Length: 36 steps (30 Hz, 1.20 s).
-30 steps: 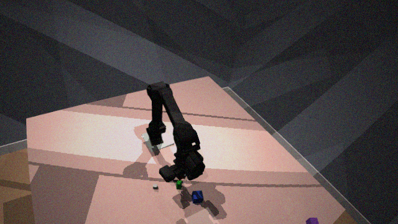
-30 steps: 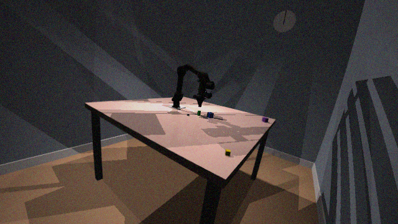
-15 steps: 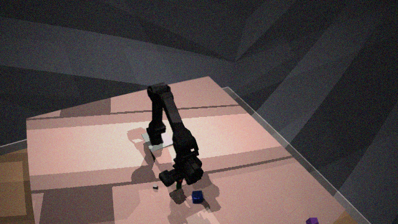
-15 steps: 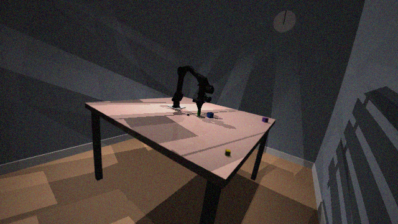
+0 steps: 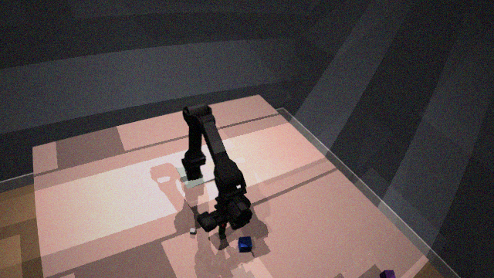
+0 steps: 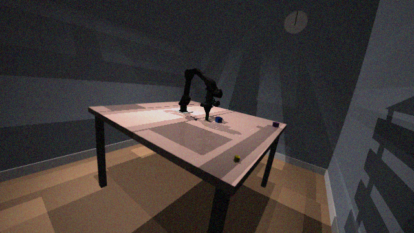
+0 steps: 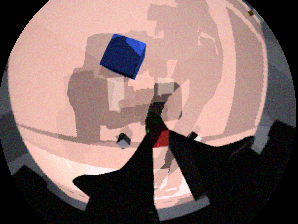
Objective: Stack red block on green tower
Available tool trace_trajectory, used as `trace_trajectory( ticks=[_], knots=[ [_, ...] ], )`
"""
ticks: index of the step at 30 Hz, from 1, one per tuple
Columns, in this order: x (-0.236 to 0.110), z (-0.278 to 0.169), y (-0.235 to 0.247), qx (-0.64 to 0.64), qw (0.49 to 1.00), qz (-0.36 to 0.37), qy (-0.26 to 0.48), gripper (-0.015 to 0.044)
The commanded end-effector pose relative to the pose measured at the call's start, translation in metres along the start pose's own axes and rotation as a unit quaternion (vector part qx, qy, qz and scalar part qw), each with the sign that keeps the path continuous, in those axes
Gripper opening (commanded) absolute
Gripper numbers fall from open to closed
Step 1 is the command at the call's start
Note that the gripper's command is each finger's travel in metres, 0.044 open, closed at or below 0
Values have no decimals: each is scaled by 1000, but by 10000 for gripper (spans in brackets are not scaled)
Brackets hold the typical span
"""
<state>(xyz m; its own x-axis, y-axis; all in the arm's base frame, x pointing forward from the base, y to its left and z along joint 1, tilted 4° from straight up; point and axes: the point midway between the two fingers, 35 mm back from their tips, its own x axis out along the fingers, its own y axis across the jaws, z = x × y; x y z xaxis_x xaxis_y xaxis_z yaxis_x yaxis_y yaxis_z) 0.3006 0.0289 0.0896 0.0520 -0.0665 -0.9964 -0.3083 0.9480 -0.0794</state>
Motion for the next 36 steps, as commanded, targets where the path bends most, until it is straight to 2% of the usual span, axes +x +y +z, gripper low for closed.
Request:
trace_trajectory(
  ticks=[1,19,36],
  knots=[
    [1,0,-1,-2,1000,-1,0,0],
    [-2,0,0,-2,1000,-1,0,0],
    [1,0,0,0,1000,0,0,440]
  ],
)
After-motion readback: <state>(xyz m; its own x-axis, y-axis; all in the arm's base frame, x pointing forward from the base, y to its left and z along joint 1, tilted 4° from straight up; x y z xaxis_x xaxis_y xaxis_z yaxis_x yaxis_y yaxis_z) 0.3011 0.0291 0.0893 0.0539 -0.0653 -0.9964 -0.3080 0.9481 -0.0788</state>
